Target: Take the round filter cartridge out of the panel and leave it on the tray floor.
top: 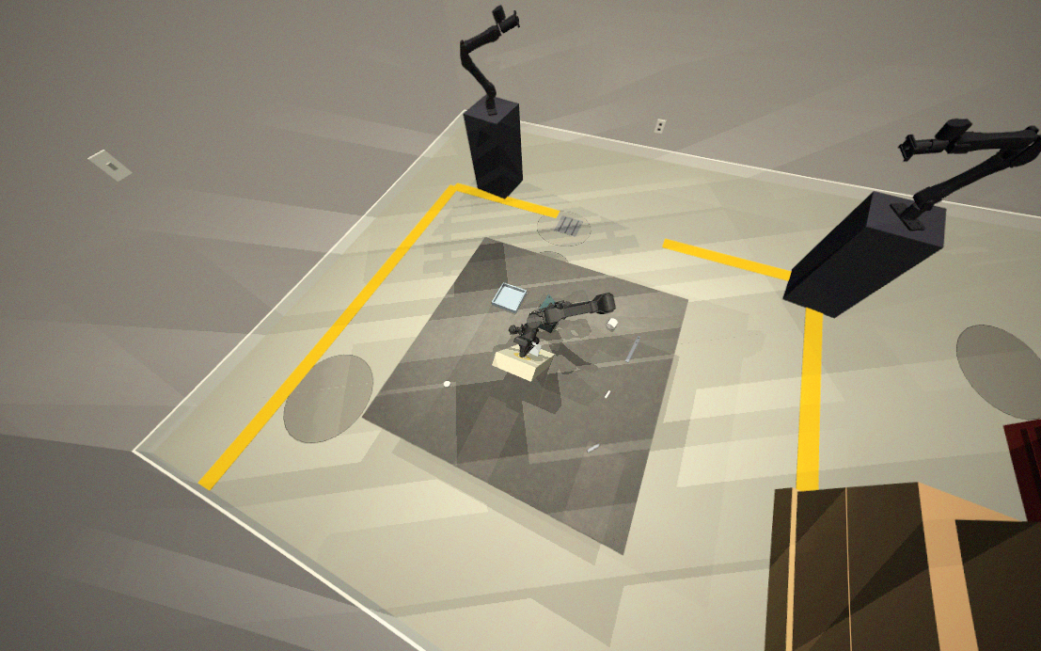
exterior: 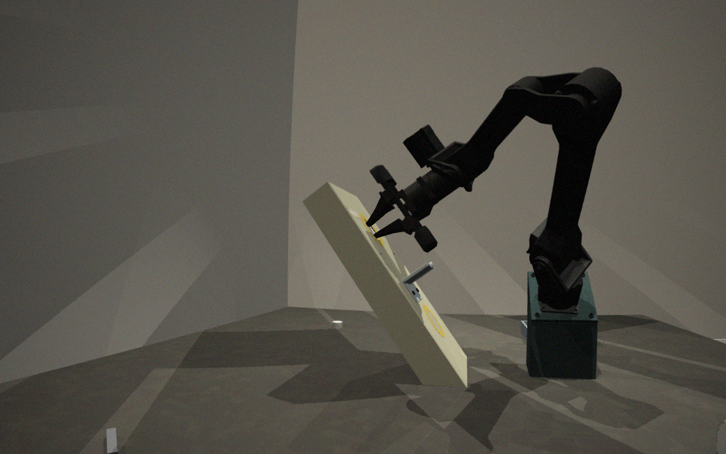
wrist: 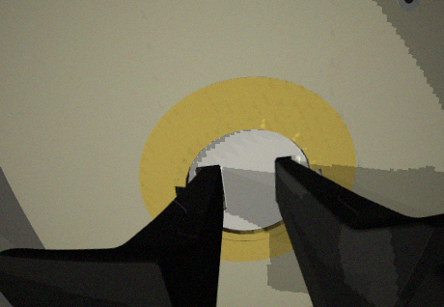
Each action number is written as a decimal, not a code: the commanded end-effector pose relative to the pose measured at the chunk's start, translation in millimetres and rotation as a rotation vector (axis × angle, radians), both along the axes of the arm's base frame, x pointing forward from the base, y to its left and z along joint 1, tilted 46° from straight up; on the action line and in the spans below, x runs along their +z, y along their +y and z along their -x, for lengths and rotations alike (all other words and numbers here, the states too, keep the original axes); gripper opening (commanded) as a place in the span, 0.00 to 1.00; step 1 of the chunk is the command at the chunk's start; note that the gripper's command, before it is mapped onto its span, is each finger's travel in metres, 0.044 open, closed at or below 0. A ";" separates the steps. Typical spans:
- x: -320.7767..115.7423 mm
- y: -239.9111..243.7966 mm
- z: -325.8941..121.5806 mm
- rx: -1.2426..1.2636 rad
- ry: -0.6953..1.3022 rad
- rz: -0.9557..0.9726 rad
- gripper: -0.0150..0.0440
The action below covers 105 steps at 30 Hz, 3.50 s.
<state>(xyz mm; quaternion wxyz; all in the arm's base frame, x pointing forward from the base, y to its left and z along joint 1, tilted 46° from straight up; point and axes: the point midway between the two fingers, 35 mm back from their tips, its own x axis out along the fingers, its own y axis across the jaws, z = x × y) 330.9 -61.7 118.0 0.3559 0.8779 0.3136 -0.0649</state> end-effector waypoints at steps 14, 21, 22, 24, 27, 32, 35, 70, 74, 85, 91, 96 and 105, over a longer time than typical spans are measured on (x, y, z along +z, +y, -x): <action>-1.4 6.1 -6.6 0.016 -0.002 0.022 0.25; -1.4 6.1 -6.6 0.016 -0.002 0.022 0.25; -1.4 6.1 -6.6 0.016 -0.002 0.022 0.25; 0.2 -1.6 1.5 0.002 0.001 0.004 0.25; 1.3 -8.0 8.3 0.006 0.009 0.014 0.25; 5.3 -18.3 21.7 0.013 0.017 0.025 0.25; 8.9 -23.6 30.1 0.016 0.018 0.028 0.25; -17.6 1.3 90.3 0.016 0.005 0.023 0.25; -24.9 8.0 96.2 0.016 0.005 0.023 0.25; -22.2 3.7 92.8 0.014 0.016 0.017 0.44; -22.9 4.7 93.6 0.014 0.014 0.018 0.44; -14.7 -1.4 87.9 0.016 0.005 0.023 0.44; 25.5 -35.7 57.1 0.016 0.004 0.024 0.44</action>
